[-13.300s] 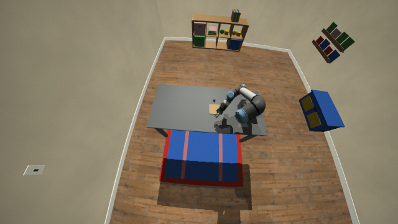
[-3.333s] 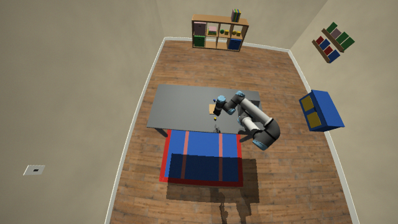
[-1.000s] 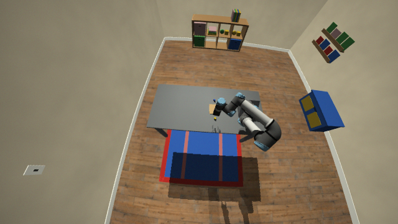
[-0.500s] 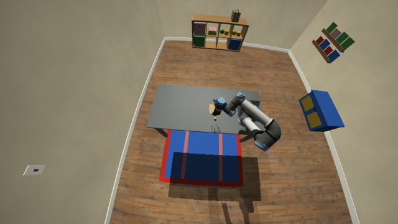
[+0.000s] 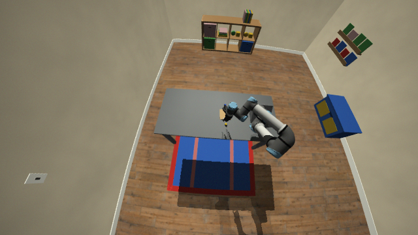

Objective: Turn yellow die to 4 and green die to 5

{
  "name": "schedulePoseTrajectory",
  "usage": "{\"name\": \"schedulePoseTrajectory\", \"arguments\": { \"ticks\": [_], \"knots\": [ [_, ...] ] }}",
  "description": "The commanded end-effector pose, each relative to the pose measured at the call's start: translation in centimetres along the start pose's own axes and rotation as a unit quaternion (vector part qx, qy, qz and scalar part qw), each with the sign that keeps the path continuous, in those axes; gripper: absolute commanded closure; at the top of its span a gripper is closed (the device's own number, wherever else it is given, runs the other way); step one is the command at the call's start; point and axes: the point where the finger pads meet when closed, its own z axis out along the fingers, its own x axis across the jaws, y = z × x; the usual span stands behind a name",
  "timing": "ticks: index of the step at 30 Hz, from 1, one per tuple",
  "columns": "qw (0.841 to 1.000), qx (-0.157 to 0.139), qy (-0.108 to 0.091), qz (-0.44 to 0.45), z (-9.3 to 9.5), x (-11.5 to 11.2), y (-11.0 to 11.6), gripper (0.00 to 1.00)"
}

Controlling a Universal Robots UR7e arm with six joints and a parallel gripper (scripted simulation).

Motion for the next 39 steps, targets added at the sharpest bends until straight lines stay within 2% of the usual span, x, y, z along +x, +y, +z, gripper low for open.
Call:
{"name": "schedulePoseTrajectory", "arguments": {
  "ticks": [1,6,11,19,21,23,27,29,33,34,38,39],
  "knots": [
    [0.996,0.000,0.000,-0.086,0.2,-0.2,-0.1,0.00],
    [0.992,0.000,0.000,-0.130,0.3,-0.2,-0.1,0.00],
    [0.976,0.000,0.000,-0.217,0.5,-0.4,0.0,0.00],
    [0.940,0.000,-0.001,-0.343,0.8,-0.5,0.2,0.00],
    [0.924,0.000,-0.001,-0.382,0.9,-0.5,0.3,0.00],
    [0.924,0.000,-0.001,-0.382,0.9,-0.5,0.3,0.00],
    [0.889,0.000,-0.001,-0.458,1.2,-0.5,0.5,0.00],
    [0.880,0.000,-0.001,-0.475,1.2,-0.5,0.6,0.00],
    [0.841,0.000,-0.001,-0.541,1.4,-0.5,0.8,0.00],
    [0.840,0.000,-0.001,-0.543,1.4,-0.5,0.8,0.00],
    [0.798,0.000,-0.001,-0.602,1.6,-0.4,1.1,0.00],
    [0.798,0.000,-0.001,-0.602,1.6,-0.4,1.1,0.00]
  ]
}}
